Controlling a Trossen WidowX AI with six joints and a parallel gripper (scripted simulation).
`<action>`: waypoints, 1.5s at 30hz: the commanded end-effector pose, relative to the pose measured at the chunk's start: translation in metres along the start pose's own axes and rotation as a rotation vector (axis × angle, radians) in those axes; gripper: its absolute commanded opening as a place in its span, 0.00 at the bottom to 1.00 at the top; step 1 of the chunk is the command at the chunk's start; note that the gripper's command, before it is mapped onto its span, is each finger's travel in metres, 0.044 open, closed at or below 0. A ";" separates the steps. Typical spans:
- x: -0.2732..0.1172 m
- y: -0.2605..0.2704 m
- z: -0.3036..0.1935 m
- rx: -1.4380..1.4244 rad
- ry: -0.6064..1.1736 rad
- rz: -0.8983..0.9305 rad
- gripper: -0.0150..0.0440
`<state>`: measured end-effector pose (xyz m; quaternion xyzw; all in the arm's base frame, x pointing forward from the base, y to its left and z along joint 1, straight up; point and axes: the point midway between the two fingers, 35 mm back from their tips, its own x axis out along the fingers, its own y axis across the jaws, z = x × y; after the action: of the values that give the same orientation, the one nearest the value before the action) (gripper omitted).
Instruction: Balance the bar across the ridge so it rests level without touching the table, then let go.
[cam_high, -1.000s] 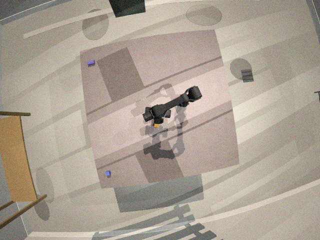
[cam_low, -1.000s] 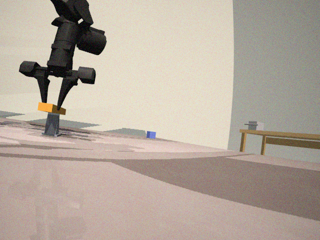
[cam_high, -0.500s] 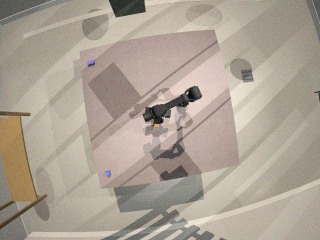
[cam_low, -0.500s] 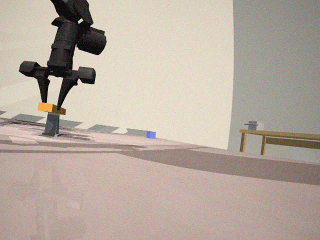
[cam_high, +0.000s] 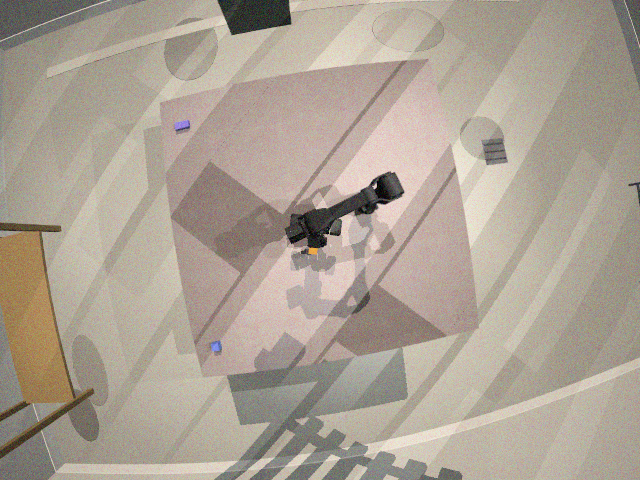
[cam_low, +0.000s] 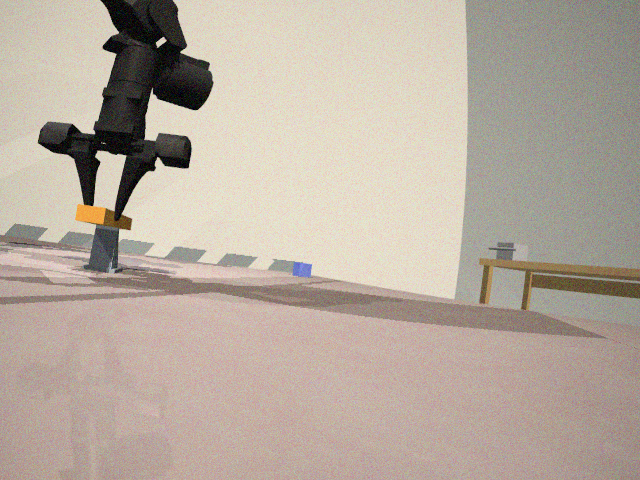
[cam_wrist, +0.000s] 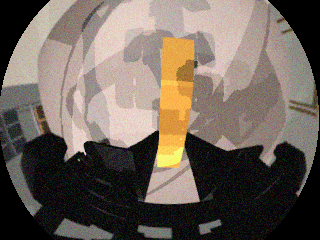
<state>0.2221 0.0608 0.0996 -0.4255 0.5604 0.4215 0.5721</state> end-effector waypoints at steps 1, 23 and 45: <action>0.000 0.000 0.000 0.000 0.000 0.000 0.54; 0.000 0.000 0.000 0.000 0.000 0.000 0.54; 0.000 0.000 0.000 0.000 0.000 0.000 0.57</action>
<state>0.2221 0.0608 0.0996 -0.4255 0.5604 0.4215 0.5720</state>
